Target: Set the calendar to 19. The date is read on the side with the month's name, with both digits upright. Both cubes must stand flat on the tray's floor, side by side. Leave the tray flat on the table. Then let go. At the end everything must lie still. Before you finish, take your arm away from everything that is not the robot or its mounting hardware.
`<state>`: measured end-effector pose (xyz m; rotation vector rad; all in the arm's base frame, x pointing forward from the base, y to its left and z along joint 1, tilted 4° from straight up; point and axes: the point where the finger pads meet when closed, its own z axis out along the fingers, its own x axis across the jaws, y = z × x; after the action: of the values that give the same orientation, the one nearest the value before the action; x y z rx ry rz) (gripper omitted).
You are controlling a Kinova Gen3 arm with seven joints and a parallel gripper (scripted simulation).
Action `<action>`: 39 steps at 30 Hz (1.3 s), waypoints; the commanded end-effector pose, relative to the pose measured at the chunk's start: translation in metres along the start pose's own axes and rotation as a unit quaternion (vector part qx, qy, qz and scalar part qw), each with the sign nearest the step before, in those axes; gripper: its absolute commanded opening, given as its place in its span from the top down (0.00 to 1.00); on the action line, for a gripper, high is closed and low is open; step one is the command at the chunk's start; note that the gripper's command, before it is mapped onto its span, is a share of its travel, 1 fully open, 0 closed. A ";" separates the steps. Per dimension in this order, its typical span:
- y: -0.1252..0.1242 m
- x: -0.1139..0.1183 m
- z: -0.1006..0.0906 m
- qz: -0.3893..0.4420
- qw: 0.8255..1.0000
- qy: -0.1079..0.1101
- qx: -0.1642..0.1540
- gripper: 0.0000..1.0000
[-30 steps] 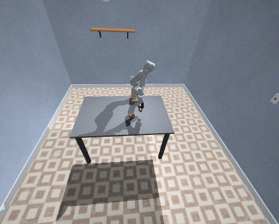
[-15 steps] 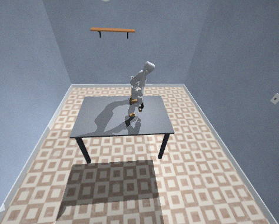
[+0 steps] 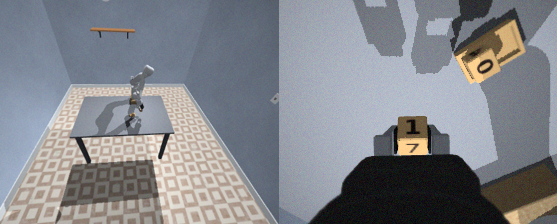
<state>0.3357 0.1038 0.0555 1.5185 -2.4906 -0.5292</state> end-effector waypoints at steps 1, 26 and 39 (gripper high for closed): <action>-0.010 0.006 0.000 0.011 1.000 0.001 -0.006 0.43; -0.011 0.006 0.001 0.011 0.998 0.001 -0.069 0.43; -0.012 0.007 0.000 0.011 0.989 -0.001 -0.148 0.43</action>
<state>0.3405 0.0982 0.0543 1.3955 -2.3034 -0.8413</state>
